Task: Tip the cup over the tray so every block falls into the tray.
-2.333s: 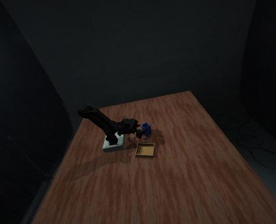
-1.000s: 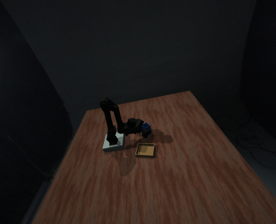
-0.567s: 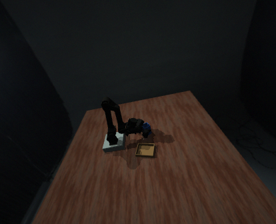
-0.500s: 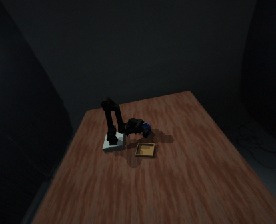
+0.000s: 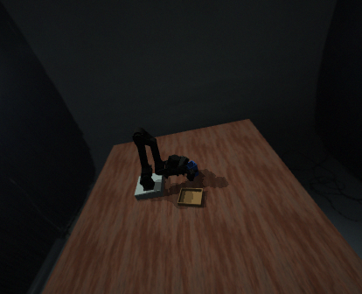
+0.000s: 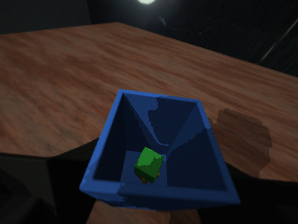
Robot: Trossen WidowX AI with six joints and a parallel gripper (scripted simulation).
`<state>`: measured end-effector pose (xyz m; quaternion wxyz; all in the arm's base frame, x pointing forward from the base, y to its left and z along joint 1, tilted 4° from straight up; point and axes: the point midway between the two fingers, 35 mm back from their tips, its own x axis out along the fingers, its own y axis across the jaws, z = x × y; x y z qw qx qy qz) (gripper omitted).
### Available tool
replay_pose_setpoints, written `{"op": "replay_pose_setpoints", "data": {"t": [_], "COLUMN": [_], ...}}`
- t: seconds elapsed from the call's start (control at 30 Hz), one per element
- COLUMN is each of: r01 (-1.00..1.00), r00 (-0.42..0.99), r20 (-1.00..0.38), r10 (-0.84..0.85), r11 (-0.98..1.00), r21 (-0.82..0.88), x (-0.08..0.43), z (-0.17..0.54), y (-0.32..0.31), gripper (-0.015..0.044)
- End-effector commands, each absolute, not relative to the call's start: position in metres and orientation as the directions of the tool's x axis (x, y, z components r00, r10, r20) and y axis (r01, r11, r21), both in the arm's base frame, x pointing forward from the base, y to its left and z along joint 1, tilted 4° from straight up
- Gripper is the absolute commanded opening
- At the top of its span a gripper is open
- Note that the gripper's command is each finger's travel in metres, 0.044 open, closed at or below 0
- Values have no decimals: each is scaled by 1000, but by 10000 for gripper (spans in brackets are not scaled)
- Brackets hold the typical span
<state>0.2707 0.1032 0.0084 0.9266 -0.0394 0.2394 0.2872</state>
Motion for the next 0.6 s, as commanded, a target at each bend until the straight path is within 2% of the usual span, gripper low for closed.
{"op": "replay_pose_setpoints", "data": {"t": [0.0, 0.1, 0.13, 0.57], "r01": [-547, -547, -547, -547], "r00": [724, 724, 724, 724], "r20": [-464, -464, -464, -463], "r10": [511, 511, 511, 511], "r11": [835, 835, 835, 835], "r21": [65, 65, 65, 64], "x": [272, 272, 272, 271], "z": [12, 16, 17, 34], "y": [103, 103, 103, 101], "gripper": [85, 7, 0, 0]}}
